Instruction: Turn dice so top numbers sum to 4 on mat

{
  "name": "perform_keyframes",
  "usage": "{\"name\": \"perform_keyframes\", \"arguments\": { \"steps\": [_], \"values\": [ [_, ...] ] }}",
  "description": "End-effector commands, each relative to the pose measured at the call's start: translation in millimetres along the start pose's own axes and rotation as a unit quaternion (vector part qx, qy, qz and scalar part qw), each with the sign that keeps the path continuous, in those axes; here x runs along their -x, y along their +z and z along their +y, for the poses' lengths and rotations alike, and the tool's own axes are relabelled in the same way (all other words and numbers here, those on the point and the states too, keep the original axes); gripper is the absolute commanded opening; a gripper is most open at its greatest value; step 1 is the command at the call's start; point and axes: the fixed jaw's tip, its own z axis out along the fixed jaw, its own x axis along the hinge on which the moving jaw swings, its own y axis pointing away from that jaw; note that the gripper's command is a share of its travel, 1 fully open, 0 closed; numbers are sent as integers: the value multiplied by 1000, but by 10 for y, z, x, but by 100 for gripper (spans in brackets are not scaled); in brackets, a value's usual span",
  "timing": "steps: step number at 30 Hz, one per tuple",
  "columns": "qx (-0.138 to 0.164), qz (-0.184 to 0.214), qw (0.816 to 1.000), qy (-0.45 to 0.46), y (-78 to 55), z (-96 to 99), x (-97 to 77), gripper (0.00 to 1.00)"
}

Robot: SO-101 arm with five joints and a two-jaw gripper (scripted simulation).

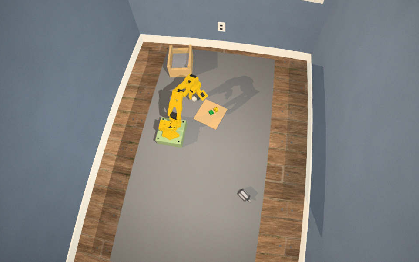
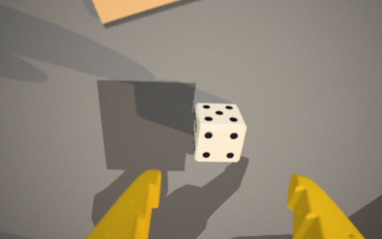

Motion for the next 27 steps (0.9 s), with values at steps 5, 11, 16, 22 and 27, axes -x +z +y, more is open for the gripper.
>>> {"name": "perform_keyframes", "arguments": {
  "steps": [5, 11, 16, 22, 27],
  "values": [
    [-6, -2, 1000, -11, 190, -26, -21, 28],
    [-6, -2, 1000, -11, 256, -29, -21, 28],
    [-6, -2, 1000, -11, 316, -34, -20, 28],
    [-6, -2, 1000, -11, 347, -37, -19, 28],
    [-6, -2, 1000, -11, 350, -38, -19, 28]
  ]
}}
